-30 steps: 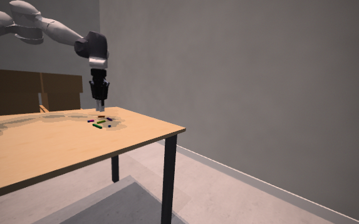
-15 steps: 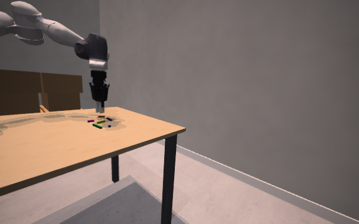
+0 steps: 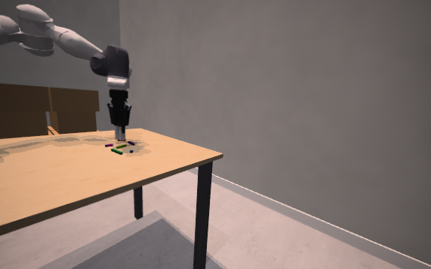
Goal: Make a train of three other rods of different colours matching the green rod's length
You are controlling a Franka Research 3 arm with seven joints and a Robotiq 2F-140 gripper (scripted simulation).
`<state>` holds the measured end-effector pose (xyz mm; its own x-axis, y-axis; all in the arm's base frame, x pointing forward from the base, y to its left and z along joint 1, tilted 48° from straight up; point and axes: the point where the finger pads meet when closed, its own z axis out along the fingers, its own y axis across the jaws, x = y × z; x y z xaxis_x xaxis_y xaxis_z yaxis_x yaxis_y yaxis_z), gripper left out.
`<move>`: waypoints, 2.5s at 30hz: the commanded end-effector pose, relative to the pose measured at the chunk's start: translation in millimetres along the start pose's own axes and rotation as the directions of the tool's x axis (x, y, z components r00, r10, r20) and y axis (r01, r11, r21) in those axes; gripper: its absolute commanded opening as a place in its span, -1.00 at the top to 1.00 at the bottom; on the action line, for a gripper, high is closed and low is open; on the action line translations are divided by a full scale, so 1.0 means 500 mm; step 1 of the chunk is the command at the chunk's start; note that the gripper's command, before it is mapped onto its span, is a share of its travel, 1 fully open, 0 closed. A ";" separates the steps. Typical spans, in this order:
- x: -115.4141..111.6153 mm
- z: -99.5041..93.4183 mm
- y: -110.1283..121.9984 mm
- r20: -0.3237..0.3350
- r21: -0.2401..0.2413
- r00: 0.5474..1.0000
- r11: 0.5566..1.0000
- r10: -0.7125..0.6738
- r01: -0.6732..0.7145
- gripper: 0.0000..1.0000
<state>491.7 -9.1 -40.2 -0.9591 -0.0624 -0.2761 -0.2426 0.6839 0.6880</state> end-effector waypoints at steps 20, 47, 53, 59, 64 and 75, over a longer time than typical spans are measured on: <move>-0.004 0.041 -0.007 0.004 0.008 1.000 1.000 -0.011 0.011 0.71; -0.004 0.043 -0.007 0.004 0.008 1.000 1.000 -0.011 0.011 0.71; -0.004 0.043 -0.007 0.004 0.008 1.000 1.000 -0.011 0.011 0.71; -0.004 0.043 -0.007 0.004 0.008 1.000 1.000 -0.011 0.011 0.71; -0.004 0.043 -0.007 0.004 0.008 1.000 1.000 -0.011 0.011 0.71; -0.006 0.043 -0.009 0.004 0.008 1.000 1.000 -0.011 0.011 0.71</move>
<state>497.4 4.5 -55.7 -0.9574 -0.0650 -0.2814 -0.2475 0.6869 0.6833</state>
